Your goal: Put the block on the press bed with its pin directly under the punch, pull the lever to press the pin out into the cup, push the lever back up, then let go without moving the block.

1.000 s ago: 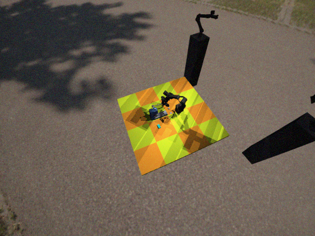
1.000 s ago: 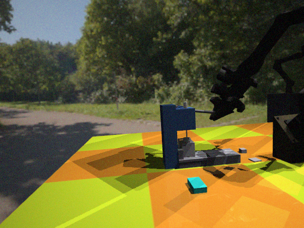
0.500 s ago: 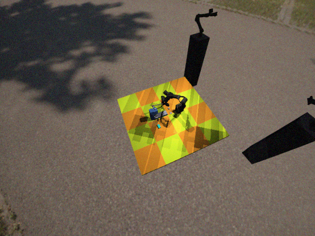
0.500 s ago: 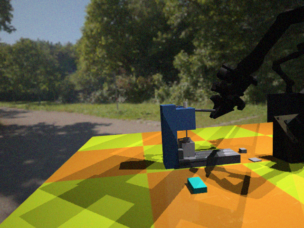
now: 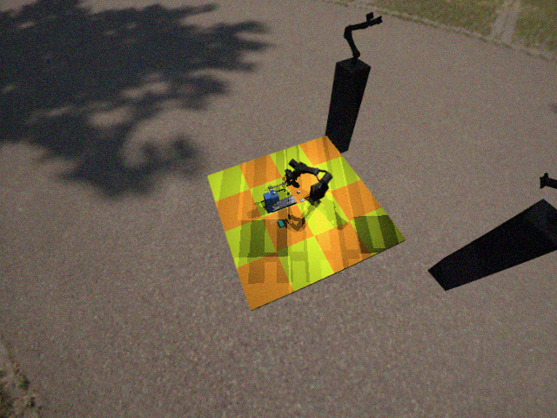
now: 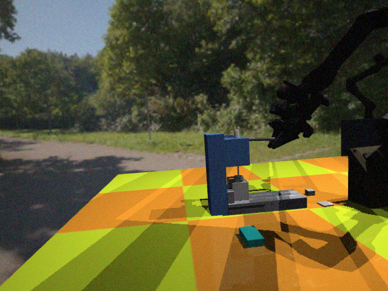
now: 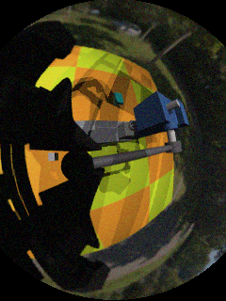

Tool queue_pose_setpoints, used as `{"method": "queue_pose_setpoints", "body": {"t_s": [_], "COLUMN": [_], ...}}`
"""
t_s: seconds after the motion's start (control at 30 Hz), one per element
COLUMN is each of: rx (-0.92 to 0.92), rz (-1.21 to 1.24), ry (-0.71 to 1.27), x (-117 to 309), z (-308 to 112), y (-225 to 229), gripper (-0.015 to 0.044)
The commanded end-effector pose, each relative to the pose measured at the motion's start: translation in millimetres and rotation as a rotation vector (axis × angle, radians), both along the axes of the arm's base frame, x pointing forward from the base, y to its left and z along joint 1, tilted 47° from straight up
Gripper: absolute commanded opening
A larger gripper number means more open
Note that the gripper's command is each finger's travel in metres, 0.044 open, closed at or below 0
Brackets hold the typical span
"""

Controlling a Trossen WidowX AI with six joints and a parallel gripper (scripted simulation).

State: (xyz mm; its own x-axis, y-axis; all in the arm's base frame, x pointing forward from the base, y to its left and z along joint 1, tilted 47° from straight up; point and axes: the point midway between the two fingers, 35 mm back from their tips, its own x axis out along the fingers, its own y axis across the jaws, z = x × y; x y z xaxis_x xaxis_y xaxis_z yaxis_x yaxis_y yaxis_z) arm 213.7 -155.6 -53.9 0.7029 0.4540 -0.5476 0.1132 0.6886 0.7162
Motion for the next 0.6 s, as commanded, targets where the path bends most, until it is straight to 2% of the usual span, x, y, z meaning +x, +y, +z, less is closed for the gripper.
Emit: {"method": "queue_pose_setpoints", "body": {"t_s": [0.0,0.57], "rx": [-0.008,-0.008], "rz": [-0.003,-0.003], "ry": [-0.011,-0.01], "x": [0.8,0.8], "z": [3.4,10.5], "y": [-4.9,-12.1], "gripper": [0.0,0.0]}}
